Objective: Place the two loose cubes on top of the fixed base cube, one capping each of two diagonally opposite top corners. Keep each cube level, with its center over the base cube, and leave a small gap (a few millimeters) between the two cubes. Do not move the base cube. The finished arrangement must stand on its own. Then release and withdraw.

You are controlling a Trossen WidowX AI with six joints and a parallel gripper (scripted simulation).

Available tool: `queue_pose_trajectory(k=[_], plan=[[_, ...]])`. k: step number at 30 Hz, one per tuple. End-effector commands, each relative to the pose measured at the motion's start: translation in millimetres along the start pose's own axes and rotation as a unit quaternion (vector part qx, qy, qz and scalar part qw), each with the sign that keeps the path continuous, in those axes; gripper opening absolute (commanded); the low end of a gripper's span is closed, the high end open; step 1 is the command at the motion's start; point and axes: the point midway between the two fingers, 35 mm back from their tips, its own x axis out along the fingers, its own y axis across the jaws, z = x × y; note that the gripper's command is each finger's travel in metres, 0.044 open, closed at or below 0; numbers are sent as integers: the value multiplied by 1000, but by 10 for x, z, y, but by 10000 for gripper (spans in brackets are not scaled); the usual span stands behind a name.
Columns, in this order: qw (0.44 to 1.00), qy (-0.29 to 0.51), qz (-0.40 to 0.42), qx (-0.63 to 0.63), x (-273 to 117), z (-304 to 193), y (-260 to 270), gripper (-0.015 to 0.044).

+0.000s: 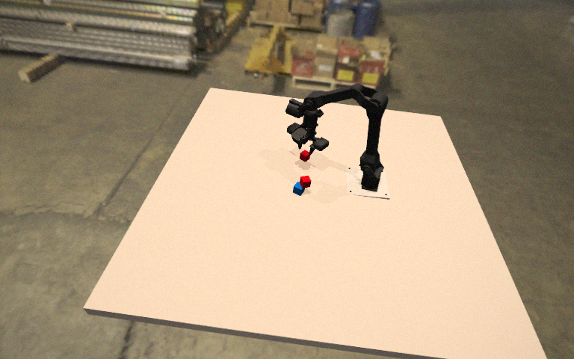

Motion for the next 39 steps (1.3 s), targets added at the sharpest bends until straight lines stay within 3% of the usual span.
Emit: queue_pose_trajectory(k=[1,9,15,39], plan=[[1000,0,8,0,123,0,24,265],[1000,0,8,0,211,-1,29,265],[1000,0,8,0,211,-1,29,107],[1000,0,8,0,-392,9,-46,105]])
